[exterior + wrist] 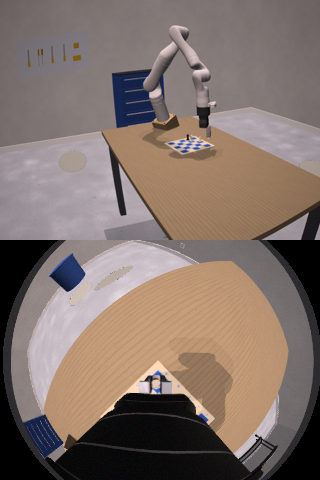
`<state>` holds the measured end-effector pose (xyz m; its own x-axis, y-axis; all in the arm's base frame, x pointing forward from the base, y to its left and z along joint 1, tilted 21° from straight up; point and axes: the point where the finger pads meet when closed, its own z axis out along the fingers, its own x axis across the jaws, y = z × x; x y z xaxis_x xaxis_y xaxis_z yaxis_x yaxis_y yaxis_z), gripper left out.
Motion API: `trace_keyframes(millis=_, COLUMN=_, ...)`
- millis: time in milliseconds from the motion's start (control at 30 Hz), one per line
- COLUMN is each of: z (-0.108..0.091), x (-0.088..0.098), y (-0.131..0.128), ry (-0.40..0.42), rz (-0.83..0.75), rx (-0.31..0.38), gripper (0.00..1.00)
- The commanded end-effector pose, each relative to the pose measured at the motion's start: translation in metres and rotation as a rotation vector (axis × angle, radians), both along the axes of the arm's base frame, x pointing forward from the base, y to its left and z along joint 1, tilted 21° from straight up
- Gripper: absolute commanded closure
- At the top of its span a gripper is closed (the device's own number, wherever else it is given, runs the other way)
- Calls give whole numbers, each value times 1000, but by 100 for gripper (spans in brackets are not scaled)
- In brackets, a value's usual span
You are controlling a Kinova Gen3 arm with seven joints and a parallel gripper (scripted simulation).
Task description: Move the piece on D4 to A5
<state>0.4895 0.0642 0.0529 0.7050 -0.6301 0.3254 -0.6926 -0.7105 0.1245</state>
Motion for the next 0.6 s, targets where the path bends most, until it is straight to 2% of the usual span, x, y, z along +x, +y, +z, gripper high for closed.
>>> trace_keyframes(millis=0, z=-16, x=-1, y=-13, ry=13, rz=-15, rx=-13, gripper=100)
trace_keyframes(millis=300, z=-31, x=1, y=-19, ry=13, rz=-15, rx=-13, gripper=100)
trace_keyframes(millis=567, z=-32, x=2, y=-19, ry=13, rz=-15, rx=-13, gripper=100)
